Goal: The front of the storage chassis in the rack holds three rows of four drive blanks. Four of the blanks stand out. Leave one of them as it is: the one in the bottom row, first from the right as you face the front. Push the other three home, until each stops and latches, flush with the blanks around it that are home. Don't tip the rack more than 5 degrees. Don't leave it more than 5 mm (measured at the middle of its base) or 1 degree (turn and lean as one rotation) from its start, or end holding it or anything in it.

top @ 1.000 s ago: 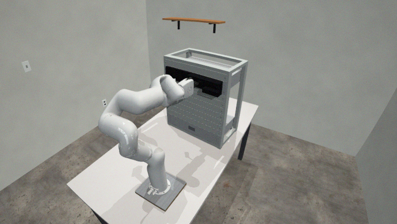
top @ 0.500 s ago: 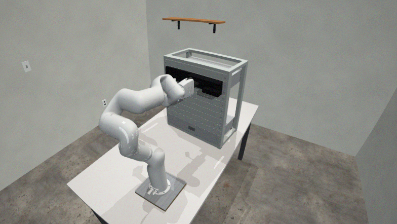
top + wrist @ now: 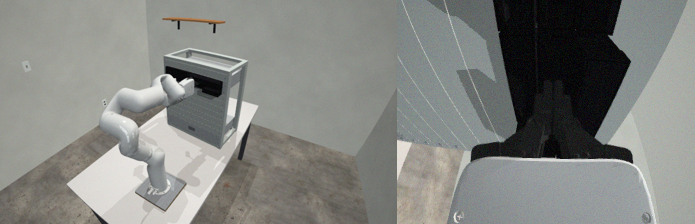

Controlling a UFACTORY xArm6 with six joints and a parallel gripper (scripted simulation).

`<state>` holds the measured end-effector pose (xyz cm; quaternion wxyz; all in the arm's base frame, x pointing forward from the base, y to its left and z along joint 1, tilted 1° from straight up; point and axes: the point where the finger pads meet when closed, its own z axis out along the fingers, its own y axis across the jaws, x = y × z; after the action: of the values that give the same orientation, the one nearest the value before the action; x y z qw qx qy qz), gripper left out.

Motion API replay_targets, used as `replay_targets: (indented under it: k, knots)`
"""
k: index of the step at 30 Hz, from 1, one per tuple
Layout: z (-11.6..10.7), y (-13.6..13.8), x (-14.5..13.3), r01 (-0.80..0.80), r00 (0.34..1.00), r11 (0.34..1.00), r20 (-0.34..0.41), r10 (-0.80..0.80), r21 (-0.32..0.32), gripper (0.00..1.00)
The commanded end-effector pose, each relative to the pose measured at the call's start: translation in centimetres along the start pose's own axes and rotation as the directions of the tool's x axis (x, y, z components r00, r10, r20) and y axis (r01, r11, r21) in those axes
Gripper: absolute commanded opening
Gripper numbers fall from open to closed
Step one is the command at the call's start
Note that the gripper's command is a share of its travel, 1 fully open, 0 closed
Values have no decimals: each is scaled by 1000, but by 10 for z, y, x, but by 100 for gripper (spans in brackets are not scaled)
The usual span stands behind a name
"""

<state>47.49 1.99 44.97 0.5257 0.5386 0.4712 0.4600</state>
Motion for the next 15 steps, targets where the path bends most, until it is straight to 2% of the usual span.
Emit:
replay_targets:
  k: [1,15]
  knots:
    - [0,2,0,-1,1000,1000,0,1,-4,0]
    - [3,2,0,-1,1000,1000,0,1,-4,0]
